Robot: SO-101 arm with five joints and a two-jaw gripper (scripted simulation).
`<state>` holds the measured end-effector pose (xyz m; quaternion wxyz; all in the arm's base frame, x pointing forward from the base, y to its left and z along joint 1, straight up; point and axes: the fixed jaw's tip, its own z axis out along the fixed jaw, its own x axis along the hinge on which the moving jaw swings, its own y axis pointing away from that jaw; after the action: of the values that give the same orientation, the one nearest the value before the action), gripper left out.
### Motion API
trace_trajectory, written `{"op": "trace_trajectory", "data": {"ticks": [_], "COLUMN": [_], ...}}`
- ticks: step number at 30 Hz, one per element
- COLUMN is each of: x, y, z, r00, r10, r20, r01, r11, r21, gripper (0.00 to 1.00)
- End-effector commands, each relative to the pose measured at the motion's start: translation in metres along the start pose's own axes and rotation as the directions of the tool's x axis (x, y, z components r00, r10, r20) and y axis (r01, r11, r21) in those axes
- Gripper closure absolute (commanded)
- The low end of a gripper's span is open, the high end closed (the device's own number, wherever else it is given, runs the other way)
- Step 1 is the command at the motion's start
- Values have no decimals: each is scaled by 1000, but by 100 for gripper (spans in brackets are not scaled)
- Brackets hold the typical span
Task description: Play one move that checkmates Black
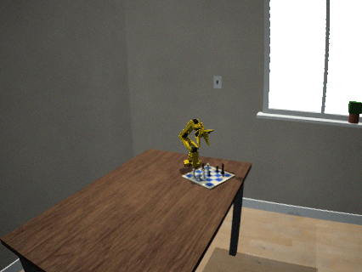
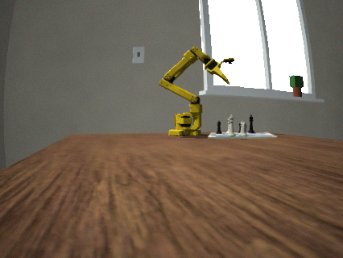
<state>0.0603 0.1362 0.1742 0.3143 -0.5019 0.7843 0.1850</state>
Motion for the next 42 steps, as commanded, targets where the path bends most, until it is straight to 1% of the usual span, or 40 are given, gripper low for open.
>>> {"op": "trace_trajectory", "data": {"ticks": [1,3,6,9,42], "x": [16,16,27,32,32], "y": [10,10,15,18,18], "z": [8,8,12,13,14], "r00": [993,993,982,975,973], "r10": [-60,-60,-99,-118,-123], "r20": [-98,-98,-160,-189,-194], "r01": [55,55,87,102,106], "r11": [997,997,993,990,990], "r21": [-49,-49,-79,-93,-97], "gripper": [60,60,60,60,60]}}
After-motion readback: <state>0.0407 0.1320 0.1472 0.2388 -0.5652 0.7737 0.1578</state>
